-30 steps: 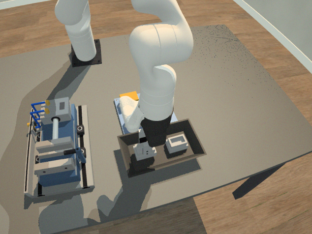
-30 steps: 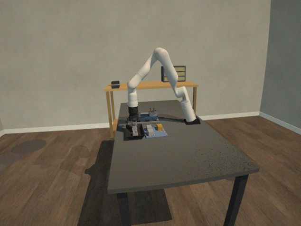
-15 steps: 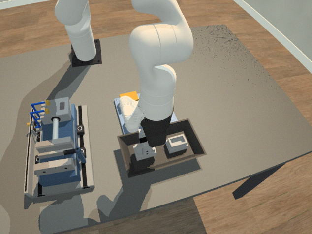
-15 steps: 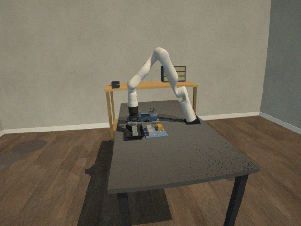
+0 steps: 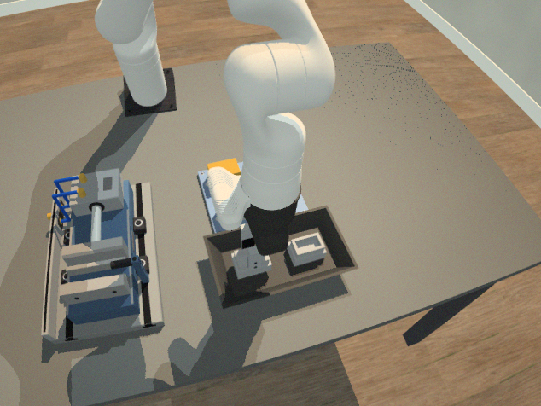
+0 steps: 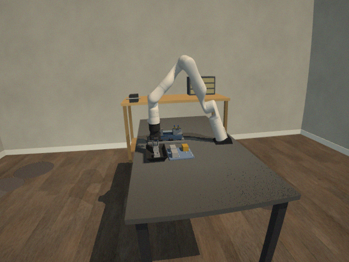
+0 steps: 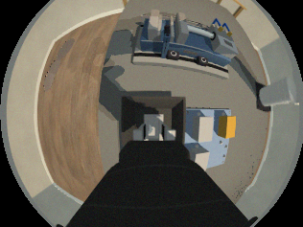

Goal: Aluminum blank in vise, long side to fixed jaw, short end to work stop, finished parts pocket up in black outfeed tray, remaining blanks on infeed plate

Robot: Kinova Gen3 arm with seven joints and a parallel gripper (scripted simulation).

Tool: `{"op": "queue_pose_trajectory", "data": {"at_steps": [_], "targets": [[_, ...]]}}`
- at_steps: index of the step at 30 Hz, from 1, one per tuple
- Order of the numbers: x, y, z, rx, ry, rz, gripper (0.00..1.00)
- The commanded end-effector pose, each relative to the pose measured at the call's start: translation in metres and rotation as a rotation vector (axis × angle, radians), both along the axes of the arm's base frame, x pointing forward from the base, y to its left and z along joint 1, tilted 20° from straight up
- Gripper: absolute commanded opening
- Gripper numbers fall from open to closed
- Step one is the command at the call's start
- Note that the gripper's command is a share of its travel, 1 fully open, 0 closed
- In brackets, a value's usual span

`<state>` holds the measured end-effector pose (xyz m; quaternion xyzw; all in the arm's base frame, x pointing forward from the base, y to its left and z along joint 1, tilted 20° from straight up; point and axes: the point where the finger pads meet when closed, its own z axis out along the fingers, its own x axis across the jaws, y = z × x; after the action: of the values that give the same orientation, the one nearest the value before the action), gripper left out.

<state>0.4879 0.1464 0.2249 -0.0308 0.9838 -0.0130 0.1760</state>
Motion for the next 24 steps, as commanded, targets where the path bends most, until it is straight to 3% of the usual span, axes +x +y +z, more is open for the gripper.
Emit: {"op": "queue_pose_trajectory", "data": {"at_steps": [1,24], "targets": [[0.0005,-0.0003,-0.0002,0.000,-0.001,-0.001,0.00],[0.0037,-0.0004,-0.0087,0.000,-0.001,-0.001,0.00]]}}
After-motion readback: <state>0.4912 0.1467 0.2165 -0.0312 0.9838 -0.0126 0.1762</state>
